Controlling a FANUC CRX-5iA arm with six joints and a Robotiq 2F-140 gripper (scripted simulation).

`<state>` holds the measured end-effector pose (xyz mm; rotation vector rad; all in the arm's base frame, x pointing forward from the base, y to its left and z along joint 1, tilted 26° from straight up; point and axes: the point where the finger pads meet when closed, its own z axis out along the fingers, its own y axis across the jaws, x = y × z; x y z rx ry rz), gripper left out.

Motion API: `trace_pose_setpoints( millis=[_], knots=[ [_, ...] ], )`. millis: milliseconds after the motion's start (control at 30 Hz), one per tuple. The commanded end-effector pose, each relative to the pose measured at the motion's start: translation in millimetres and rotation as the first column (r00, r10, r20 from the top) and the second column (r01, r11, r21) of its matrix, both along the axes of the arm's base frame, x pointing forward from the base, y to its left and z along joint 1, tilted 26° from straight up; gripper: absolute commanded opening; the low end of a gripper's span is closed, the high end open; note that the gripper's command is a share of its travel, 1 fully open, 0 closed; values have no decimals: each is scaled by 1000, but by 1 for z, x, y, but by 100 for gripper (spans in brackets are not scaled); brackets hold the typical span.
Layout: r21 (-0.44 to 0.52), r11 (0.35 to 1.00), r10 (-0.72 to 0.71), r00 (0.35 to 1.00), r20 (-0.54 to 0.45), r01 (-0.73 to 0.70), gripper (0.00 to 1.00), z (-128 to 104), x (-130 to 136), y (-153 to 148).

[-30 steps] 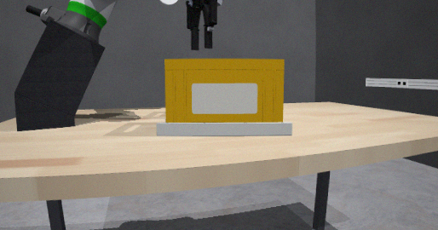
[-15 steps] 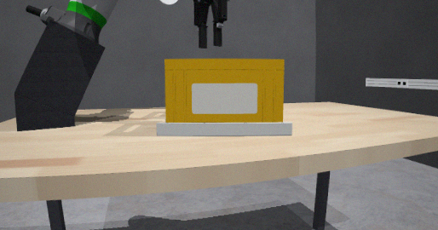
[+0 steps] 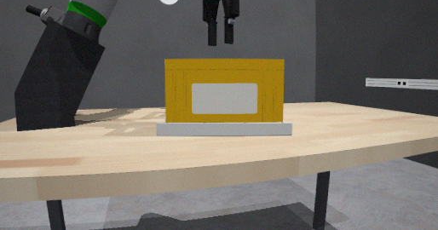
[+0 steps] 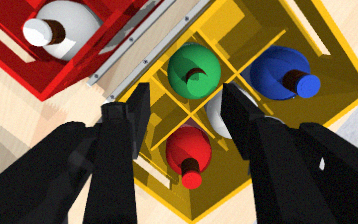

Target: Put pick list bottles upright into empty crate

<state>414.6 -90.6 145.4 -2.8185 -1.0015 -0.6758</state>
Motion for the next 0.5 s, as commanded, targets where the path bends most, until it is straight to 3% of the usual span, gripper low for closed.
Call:
trace_pose_setpoints(
  millis=[0,467],
  knots=[
    [5,1000,4,1000,0,-4,44,0,7,-14],
    [5,1000,4,1000,0,-4,44,-4,8,-14]
  ],
)
